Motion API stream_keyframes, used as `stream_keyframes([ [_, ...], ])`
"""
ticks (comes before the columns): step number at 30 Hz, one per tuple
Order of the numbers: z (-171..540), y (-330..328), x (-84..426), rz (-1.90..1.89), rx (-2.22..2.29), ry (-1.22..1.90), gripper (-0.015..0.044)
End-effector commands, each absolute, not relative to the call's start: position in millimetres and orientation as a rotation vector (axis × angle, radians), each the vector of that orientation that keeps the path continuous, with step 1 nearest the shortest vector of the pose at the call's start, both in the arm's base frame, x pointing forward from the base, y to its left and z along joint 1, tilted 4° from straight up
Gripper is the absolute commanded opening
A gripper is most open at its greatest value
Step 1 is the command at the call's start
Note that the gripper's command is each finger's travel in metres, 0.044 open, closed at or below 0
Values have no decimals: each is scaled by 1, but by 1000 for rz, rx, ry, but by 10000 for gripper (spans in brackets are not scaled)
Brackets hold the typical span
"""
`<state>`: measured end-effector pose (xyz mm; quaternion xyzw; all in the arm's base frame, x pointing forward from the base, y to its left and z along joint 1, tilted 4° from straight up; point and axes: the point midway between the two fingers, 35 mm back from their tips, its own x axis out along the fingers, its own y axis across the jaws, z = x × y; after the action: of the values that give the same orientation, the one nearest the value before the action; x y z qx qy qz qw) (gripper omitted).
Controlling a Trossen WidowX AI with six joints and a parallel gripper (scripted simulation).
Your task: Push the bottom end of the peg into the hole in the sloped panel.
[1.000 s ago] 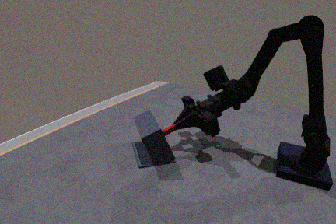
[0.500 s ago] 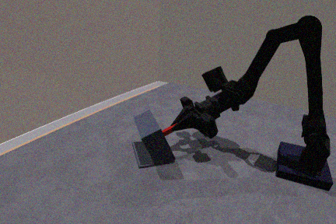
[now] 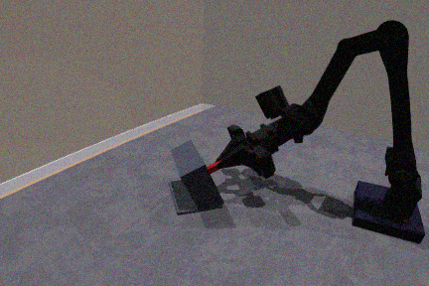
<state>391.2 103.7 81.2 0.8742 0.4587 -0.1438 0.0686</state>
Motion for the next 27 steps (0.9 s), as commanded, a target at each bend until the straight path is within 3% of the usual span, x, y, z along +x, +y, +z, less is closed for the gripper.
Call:
stream_keyframes([
  [1, 83, 108, 394, -421, 2630, 1386, 0],
  [25, 80, 109, 395, -435, 2632, 1383, 0],
  [27, 80, 109, 395, -435, 2632, 1383, 53],
])
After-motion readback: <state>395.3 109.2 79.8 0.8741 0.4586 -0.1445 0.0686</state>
